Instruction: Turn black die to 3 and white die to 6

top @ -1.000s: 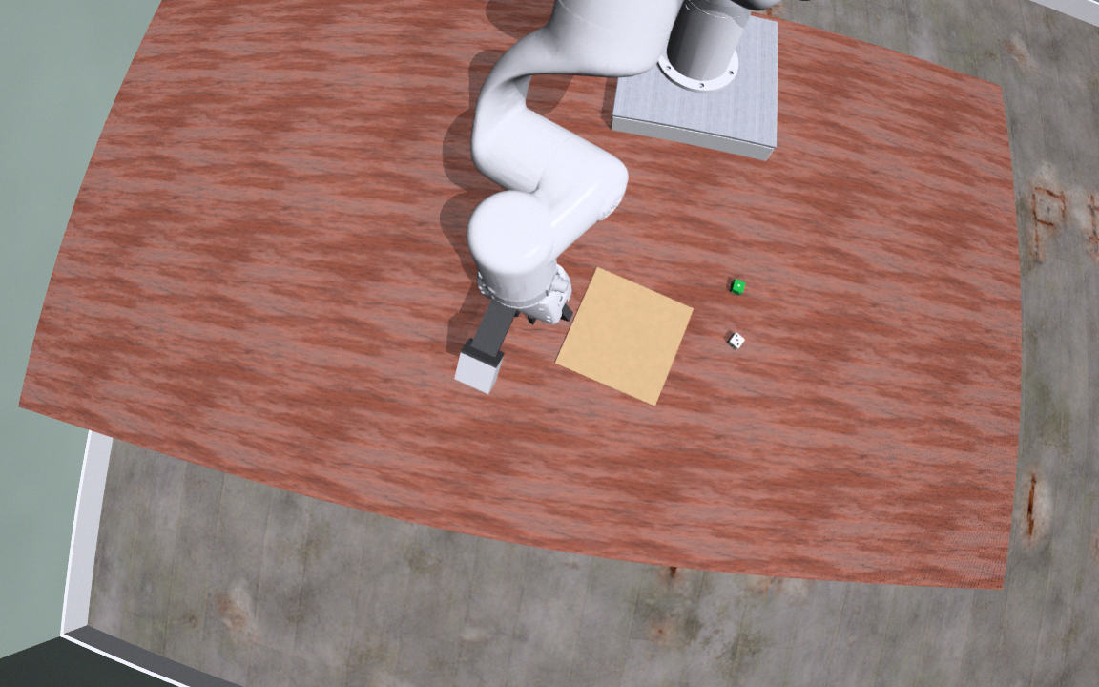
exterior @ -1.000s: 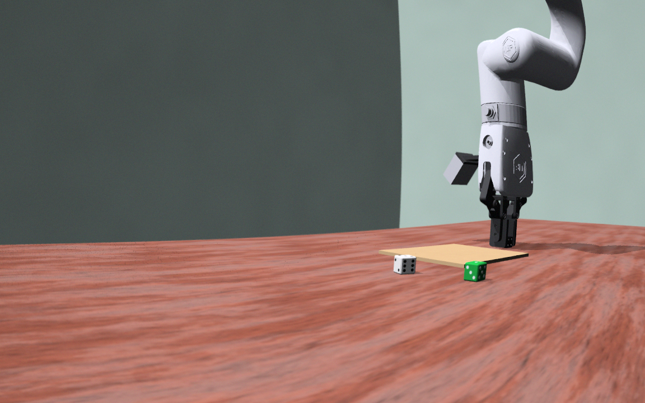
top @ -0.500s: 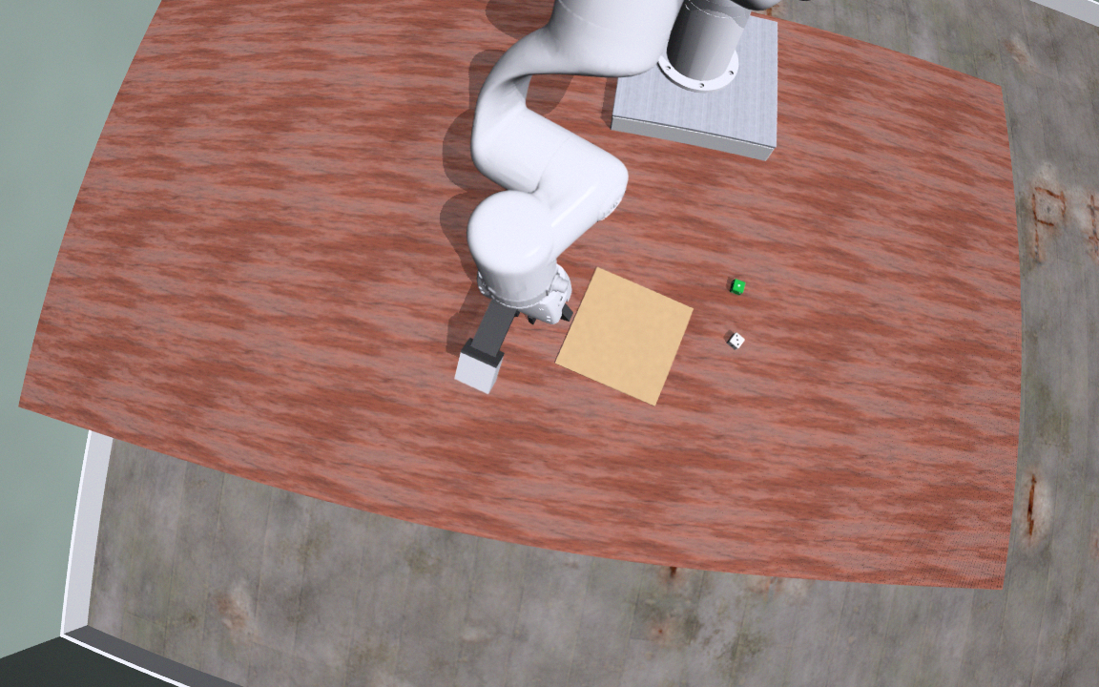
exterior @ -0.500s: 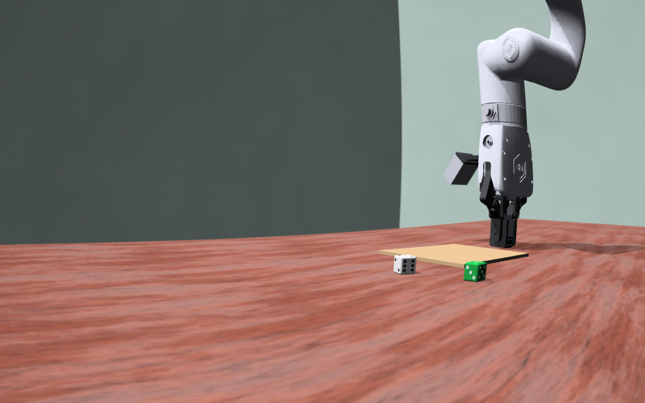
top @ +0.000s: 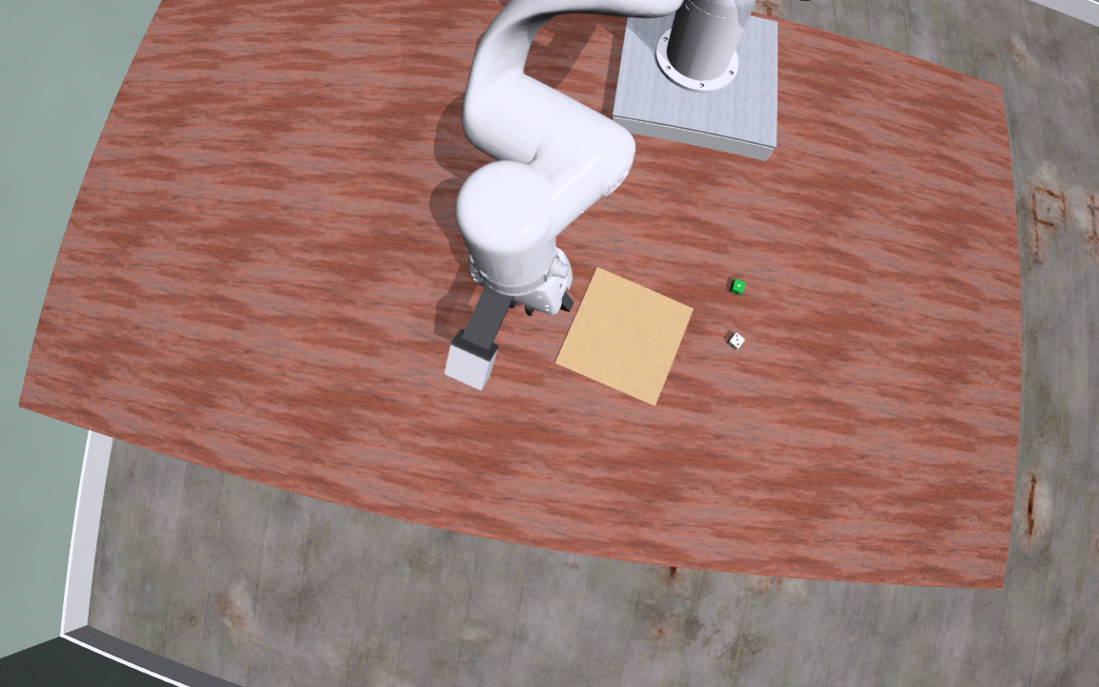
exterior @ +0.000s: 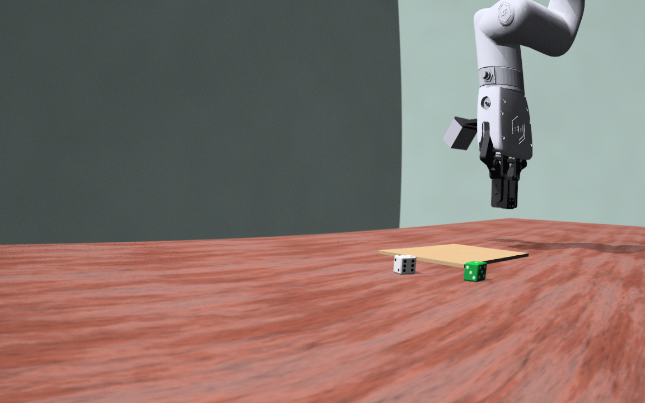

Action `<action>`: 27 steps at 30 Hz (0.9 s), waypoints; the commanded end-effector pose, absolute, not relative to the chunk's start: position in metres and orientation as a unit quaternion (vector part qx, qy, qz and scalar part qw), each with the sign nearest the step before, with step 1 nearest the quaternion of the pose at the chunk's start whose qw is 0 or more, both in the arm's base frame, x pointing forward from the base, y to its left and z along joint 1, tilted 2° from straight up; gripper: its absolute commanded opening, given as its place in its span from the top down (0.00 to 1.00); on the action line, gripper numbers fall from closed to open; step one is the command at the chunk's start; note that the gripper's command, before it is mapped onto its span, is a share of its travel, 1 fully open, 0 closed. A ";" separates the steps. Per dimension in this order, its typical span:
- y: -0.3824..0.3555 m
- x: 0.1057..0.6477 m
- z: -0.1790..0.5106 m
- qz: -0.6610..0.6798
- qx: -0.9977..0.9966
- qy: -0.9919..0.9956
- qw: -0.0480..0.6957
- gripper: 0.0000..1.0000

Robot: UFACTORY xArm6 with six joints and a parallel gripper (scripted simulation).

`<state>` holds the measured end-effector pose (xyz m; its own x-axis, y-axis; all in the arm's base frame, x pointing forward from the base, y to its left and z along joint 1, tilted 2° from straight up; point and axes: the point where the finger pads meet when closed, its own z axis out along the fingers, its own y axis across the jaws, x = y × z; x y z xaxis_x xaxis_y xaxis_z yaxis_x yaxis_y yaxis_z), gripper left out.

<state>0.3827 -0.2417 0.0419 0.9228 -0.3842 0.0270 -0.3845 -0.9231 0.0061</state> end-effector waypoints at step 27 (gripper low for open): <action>-0.250 0.389 0.080 0.014 0.960 -0.280 0.004 0.89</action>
<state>0.3857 -0.2466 0.0800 0.8678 -0.4963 0.0253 -0.4964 -0.8681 -0.0025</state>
